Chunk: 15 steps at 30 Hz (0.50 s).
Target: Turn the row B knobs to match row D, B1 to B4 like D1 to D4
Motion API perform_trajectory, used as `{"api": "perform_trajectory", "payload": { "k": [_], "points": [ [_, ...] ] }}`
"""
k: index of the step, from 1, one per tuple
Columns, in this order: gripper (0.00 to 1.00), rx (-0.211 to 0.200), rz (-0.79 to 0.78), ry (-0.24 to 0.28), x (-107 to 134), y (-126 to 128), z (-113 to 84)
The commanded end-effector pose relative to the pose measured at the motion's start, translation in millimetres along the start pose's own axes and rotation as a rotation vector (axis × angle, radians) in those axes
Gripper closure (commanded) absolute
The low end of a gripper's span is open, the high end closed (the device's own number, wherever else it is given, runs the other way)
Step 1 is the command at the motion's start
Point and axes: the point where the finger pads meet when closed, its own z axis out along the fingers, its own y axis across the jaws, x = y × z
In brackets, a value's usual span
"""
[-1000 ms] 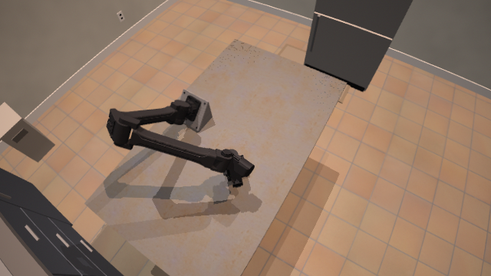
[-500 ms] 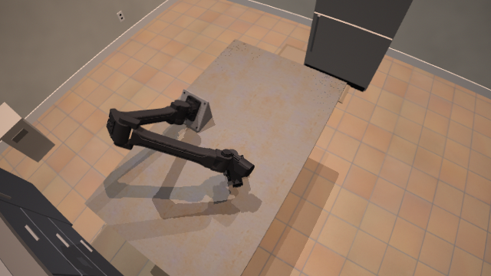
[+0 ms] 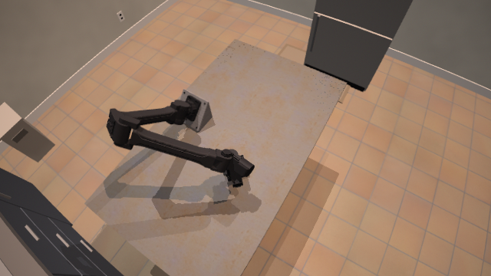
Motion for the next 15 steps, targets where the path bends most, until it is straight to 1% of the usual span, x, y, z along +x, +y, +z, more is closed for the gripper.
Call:
{"api": "perform_trajectory", "payload": {
  "k": [1,15],
  "points": [
    [0.92,-0.007,-0.011,-0.007,-3.0,4.7,-1.2],
    [0.92,-0.007,-0.065,-0.007,-3.0,4.8,-1.2]
  ]
}}
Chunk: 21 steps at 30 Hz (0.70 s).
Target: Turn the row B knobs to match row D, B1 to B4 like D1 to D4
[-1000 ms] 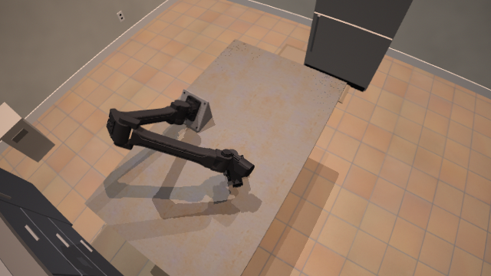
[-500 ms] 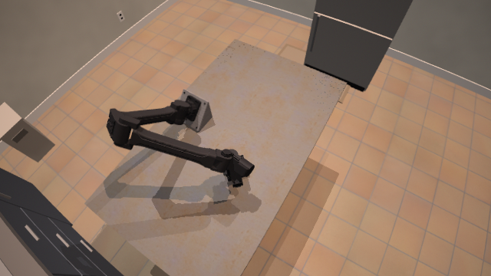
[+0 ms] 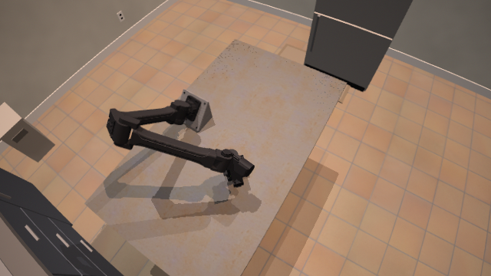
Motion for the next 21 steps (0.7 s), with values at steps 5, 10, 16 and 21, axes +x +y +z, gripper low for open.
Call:
{"api": "perform_trajectory", "payload": {
  "k": [5,10,16,21],
  "points": [
    [0.92,-0.007,-0.082,-0.008,-3.1,4.7,-1.3],
    [0.92,-0.007,-0.120,-0.008,-3.1,4.7,-1.3],
    [0.92,-0.007,-0.217,-0.008,-3.2,4.8,-1.3],
    [0.92,-0.007,-0.315,-0.009,-3.2,4.8,-1.3]
  ]
}}
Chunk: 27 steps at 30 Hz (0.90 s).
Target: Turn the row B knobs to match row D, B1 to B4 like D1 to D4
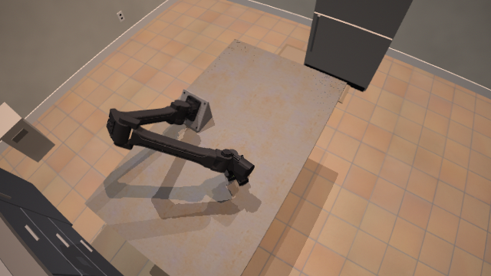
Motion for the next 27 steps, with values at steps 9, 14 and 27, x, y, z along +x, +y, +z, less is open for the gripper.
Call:
{"api": "perform_trajectory", "payload": {
  "k": [9,14,27],
  "points": [
    [0.92,-0.006,-0.251,-0.010,-4.2,4.0,-1.5],
    [0.92,-0.005,-0.378,-0.011,-4.3,4.0,-1.5],
    [0.92,-0.004,-0.671,-0.012,-4.3,3.9,-1.7]
  ]
}}
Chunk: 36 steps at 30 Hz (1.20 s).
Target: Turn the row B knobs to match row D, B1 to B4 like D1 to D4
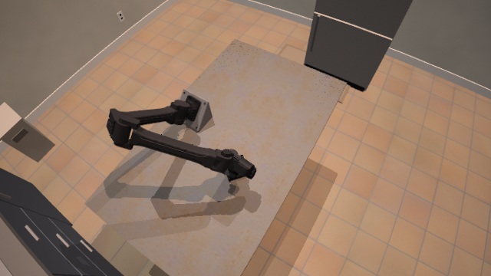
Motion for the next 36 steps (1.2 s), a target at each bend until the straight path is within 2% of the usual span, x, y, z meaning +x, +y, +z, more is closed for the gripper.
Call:
{"api": "perform_trajectory", "payload": {
  "k": [1,10,12,24,36],
  "points": [
    [0.92,-0.001,-0.146,-0.012,-5.7,1.2,-1.7],
    [0.92,0.000,-0.376,-0.012,-5.6,1.3,-1.6],
    [0.92,0.000,-0.376,-0.012,-5.6,1.3,-1.6],
    [0.92,0.001,-0.630,-0.012,-5.5,1.4,-1.5],
    [0.92,0.001,-0.770,-0.012,-5.4,1.4,-1.4]
  ]
}}
